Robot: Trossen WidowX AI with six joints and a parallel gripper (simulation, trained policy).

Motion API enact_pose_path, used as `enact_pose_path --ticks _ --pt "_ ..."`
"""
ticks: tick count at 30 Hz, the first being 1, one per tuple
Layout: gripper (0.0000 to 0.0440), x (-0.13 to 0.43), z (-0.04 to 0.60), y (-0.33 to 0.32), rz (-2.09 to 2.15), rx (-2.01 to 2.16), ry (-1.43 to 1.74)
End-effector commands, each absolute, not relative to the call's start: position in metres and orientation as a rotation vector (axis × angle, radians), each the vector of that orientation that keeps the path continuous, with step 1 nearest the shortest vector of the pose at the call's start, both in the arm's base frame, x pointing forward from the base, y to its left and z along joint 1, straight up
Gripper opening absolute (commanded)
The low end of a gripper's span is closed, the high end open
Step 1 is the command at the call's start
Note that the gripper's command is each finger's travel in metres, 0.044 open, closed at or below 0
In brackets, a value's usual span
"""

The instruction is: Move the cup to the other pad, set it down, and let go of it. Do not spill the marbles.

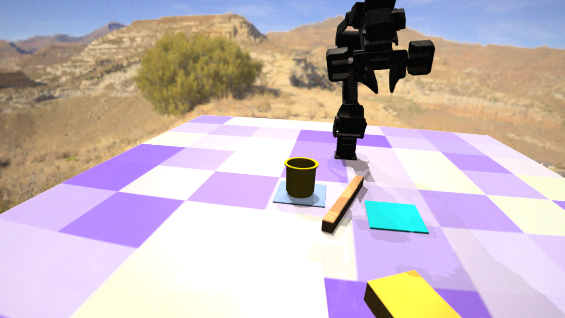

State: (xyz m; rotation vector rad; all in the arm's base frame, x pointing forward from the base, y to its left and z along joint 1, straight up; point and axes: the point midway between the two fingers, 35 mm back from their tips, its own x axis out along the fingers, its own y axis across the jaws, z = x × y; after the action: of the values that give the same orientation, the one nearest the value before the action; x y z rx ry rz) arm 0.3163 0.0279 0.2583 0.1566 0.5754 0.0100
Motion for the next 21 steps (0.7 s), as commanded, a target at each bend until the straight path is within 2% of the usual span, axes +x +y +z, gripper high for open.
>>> enact_pose_path --ticks 1,21 --pt "0.0104 0.316 0.259 0.029 0.003 0.162 0.610" --pt "0.0133 0.301 0.237 0.026 -0.034 0.124 0.933"
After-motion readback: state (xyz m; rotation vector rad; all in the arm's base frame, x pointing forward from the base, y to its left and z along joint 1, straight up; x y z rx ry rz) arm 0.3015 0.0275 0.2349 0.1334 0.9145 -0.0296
